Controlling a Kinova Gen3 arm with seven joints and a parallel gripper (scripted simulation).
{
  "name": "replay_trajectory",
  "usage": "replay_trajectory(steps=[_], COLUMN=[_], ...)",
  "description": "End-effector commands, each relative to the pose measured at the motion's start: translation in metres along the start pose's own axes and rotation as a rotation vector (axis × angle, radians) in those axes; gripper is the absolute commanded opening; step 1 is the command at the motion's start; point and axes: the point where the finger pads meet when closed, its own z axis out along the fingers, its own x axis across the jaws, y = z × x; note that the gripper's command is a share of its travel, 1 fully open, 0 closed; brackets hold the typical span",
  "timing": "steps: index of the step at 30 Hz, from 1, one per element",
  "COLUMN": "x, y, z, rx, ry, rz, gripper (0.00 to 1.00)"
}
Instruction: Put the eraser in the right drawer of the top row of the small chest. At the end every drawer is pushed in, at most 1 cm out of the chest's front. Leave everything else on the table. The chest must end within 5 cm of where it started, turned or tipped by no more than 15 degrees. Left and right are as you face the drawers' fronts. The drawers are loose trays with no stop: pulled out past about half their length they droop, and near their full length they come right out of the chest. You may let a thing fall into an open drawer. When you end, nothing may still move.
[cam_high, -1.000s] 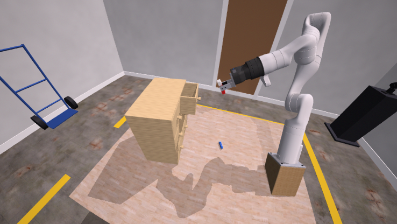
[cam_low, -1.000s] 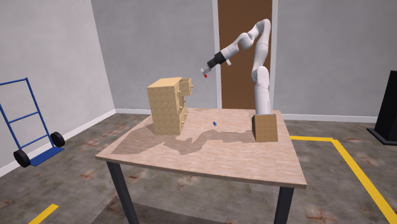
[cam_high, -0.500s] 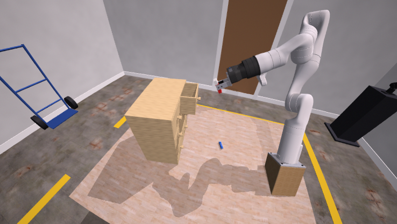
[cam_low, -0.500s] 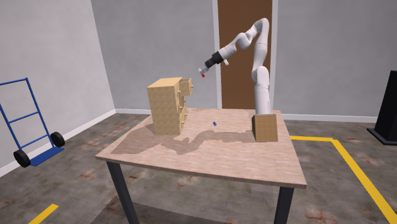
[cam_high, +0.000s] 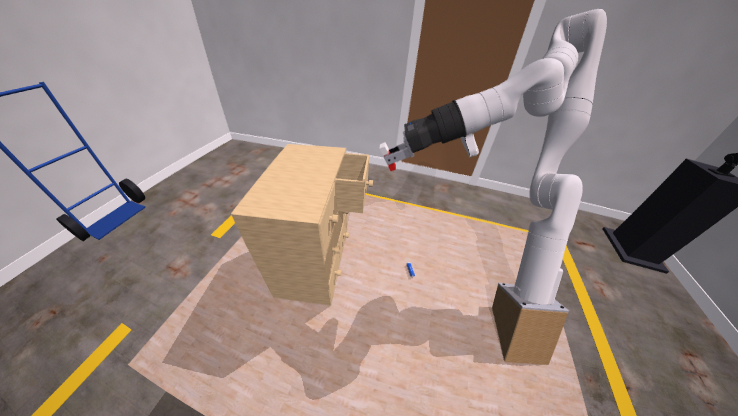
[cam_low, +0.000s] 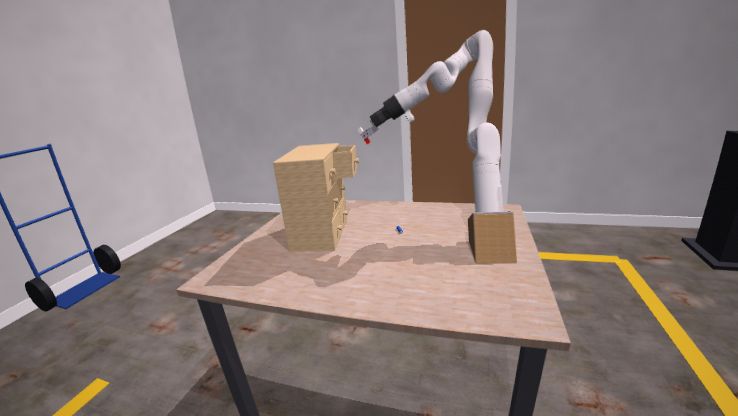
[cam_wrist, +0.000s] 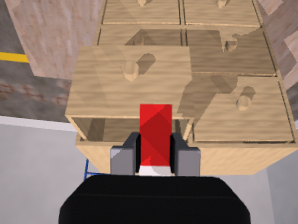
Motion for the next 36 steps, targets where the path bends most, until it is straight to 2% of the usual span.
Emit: replay_trajectory(steps=[1, 5, 14, 20, 36], x=[0.002, 0.002, 0.002, 0.002, 0.002], y=[0.001, 0.005, 0.023, 0.032, 0.036], z=[0.012, 0.02, 0.055, 0.07, 0.078], rx=[0.015, 0.015, 0.015, 0.015, 0.015], ry=[0.0, 0.0, 0.0, 0.0, 0.0], rz=[-0.001, -0.001, -0.001, -0.001, -0.001], gripper=[0.45, 0.45, 0.45, 0.45, 0.45])
